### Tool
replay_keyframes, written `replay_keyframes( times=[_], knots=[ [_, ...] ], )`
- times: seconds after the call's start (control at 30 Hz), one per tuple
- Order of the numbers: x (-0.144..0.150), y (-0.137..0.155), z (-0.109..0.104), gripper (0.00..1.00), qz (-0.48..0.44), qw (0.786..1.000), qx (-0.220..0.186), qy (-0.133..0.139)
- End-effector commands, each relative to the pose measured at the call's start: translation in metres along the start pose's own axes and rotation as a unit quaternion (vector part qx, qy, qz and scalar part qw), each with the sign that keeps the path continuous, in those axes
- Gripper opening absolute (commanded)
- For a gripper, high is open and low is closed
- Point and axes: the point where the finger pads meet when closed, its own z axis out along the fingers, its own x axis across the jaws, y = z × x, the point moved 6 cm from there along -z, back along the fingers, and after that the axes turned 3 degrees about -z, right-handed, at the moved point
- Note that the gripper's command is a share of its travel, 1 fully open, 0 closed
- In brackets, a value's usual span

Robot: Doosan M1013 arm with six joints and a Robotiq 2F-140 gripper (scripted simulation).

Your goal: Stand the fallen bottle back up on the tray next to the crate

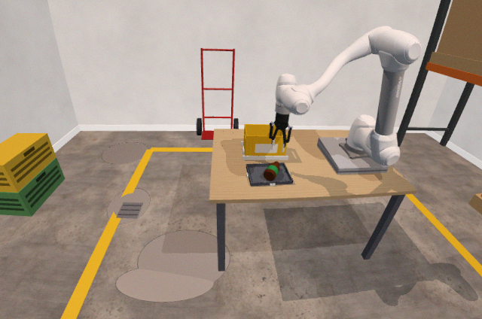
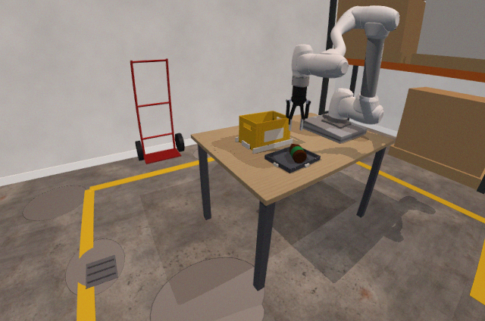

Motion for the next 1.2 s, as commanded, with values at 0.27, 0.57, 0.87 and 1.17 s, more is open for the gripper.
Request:
replay_keyframes(
  times=[0.27, 0.57, 0.87, 1.17],
  knots=[
    [-0.002, -0.003, 0.041, 0.44, -0.003, 1.0, 0.002, -0.001],
    [-0.002, -0.003, 0.065, 0.44, -0.003, 1.0, 0.002, -0.001],
    [-0.002, -0.003, 0.074, 0.44, -0.003, 1.0, 0.002, -0.001],
    [-0.002, -0.003, 0.076, 0.44, -0.003, 1.0, 0.002, -0.001]
  ],
)
